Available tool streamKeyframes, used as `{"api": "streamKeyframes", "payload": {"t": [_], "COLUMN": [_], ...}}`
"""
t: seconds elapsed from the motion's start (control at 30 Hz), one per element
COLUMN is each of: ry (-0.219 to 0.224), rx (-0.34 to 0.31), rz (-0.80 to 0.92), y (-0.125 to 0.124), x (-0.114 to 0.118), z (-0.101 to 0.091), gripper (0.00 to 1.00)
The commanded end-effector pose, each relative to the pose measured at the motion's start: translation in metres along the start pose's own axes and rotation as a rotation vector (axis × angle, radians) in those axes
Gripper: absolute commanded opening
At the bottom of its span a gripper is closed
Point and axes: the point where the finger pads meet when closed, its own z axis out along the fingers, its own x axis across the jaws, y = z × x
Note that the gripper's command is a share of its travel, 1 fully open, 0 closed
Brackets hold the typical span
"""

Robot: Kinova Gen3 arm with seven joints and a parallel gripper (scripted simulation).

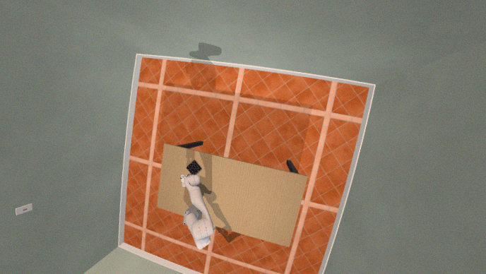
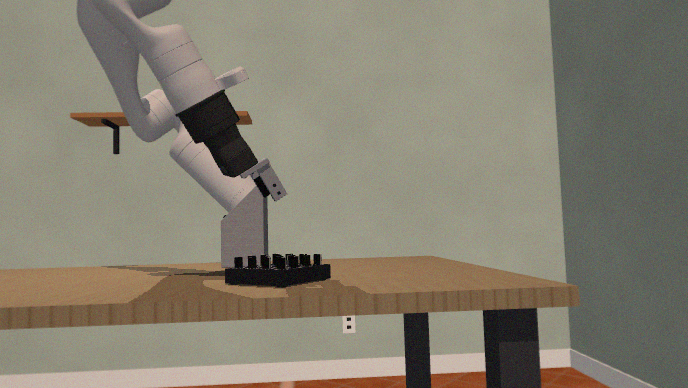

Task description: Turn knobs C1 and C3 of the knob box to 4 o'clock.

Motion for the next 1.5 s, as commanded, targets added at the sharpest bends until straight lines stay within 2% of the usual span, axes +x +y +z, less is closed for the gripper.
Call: {"api": "streamKeyframes", "payload": {"t": [0.0,1.47], "ry": [-0.001,-0.003], "rx": [-0.001,-0.082], "rz": [0.007,0.179], "y": [-0.002,-0.003], "x": [-0.001,0.001], "z": [0.002,0.022], "gripper": [1.0,1.0]}}
